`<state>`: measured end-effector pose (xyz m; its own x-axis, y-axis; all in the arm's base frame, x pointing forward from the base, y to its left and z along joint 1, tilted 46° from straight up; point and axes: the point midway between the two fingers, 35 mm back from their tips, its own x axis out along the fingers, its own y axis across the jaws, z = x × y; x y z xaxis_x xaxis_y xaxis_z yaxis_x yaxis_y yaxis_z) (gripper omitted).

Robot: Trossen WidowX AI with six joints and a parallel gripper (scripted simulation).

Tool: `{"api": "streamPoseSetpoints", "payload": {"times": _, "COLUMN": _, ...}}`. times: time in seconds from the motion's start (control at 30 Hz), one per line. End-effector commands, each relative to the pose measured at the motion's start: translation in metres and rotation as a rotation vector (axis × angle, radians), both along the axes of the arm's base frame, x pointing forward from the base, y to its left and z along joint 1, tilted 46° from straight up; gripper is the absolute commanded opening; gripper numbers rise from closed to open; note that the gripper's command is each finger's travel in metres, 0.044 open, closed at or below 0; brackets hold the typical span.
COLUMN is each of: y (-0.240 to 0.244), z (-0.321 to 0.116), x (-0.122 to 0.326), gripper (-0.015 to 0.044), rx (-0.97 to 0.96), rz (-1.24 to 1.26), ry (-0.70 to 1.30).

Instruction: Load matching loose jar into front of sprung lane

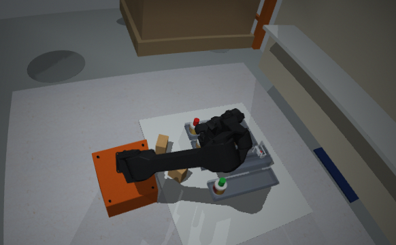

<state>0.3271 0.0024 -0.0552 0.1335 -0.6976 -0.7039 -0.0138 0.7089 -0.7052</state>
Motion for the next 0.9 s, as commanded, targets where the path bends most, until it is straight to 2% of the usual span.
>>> {"api": "streamPoseSetpoints", "payload": {"times": 0.0, "y": 0.0027, "z": 0.0045, "x": 0.0109, "gripper": 0.0, "rx": 0.0, "rz": 0.004, "ry": -0.03}}
{"api": "streamPoseSetpoints", "payload": {"times": 0.87, "y": 0.0027, "z": 0.0051, "x": 0.0144, "gripper": 0.0, "rx": 0.0, "rz": 0.004, "ry": -0.031}}
